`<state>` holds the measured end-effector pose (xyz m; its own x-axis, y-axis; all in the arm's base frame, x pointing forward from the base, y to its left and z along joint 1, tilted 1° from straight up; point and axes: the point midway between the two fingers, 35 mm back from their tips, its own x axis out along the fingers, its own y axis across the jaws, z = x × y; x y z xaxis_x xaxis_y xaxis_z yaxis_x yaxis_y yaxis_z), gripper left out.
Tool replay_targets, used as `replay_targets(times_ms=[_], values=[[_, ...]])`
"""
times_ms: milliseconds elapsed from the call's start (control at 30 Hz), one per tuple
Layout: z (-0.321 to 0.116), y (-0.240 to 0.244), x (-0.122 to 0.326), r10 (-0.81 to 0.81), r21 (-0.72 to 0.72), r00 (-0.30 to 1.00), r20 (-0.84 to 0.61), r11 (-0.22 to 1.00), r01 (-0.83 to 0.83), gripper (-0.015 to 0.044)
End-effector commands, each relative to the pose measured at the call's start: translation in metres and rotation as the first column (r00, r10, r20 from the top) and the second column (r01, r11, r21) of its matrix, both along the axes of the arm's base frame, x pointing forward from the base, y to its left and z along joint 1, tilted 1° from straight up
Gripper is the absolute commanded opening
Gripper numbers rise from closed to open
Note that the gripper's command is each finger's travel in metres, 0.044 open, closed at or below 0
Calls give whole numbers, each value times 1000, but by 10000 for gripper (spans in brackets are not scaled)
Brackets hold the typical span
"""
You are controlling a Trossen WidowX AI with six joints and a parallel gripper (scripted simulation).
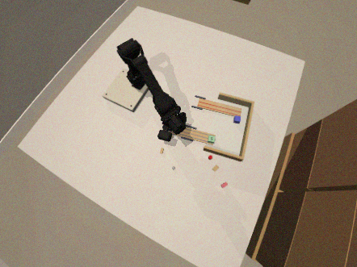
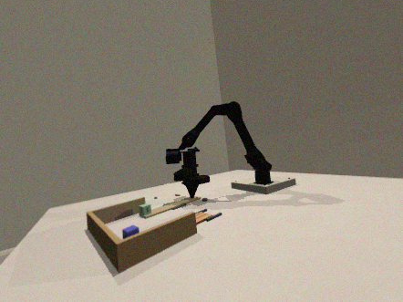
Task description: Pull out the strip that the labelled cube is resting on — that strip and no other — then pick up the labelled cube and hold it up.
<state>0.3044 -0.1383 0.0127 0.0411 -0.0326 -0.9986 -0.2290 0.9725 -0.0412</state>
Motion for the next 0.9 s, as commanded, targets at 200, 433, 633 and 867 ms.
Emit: replay_targets(times_ms=[200,433,633,867], values=[[-7,-2,-23,-5,10,1000,-29,1000,5,0],[-7,-4,-33,-5,10,1000,-30,1000,5,0],[-8,-6,-42,-5,9,1000,-31,1000,5,0],[-8,-8,-52,-5,9,999,-32,1000,5,0]])
